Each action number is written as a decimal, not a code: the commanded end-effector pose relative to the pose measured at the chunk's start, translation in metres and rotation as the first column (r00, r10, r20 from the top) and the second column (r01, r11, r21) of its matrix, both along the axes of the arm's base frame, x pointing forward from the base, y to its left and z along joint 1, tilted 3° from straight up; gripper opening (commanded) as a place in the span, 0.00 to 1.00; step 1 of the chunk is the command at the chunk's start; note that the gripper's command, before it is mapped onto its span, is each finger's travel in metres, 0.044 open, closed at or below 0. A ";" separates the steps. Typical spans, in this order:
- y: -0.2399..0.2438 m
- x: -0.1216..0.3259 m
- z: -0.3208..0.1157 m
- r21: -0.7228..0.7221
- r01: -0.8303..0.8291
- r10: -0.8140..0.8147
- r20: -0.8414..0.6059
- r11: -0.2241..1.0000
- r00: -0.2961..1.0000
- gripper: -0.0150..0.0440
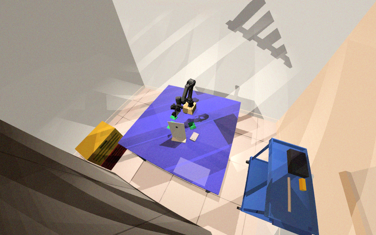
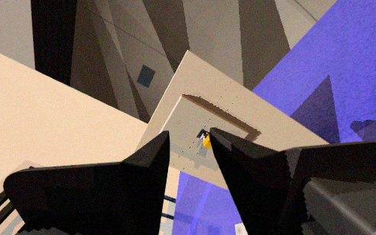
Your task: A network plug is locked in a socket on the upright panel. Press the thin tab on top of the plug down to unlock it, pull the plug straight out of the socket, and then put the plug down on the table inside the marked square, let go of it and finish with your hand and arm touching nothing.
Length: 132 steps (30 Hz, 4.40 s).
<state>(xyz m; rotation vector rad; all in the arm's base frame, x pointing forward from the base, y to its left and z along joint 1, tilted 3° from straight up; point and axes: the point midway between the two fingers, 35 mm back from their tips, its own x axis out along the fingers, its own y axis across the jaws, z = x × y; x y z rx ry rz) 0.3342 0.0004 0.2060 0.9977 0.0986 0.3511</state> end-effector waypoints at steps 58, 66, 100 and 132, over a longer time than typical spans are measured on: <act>0.033 0.035 -0.048 0.490 -0.148 0.262 -0.173 0.859 0.949 0.52; 0.036 0.048 -0.046 0.490 -0.149 0.262 -0.172 0.859 0.949 0.52; 0.044 0.070 -0.044 0.491 -0.149 0.262 -0.170 0.858 0.950 0.33; 0.041 0.057 -0.046 0.491 -0.149 0.262 -0.171 0.859 0.950 0.25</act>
